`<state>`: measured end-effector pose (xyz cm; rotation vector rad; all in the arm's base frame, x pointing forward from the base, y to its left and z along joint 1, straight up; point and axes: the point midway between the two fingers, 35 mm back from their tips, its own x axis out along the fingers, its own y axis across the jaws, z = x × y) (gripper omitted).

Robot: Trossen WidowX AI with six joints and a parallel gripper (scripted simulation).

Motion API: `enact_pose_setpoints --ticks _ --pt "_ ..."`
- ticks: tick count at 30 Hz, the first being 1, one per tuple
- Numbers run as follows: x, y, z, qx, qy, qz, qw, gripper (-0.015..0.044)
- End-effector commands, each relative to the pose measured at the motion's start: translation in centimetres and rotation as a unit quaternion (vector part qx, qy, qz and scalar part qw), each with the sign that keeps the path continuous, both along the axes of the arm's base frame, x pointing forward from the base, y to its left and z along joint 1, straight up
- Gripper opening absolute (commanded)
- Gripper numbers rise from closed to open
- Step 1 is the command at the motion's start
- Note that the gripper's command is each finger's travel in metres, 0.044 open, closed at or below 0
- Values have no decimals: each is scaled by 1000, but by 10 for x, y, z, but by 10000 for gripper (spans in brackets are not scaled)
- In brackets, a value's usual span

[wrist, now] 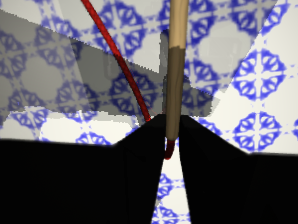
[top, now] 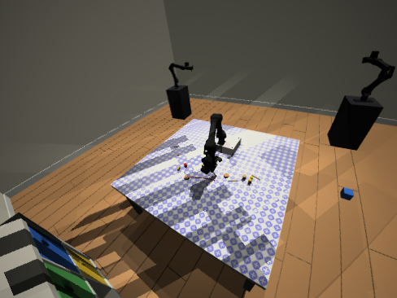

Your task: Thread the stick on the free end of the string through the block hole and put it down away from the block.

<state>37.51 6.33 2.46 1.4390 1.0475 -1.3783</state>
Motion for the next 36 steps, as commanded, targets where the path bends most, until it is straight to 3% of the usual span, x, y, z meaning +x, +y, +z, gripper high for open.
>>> enact_pose_setpoints --ticks 1,36 --pt "3 7 2 3 -2 0 1000 0" --pt "14 52 3 9 -4 0 1000 0"
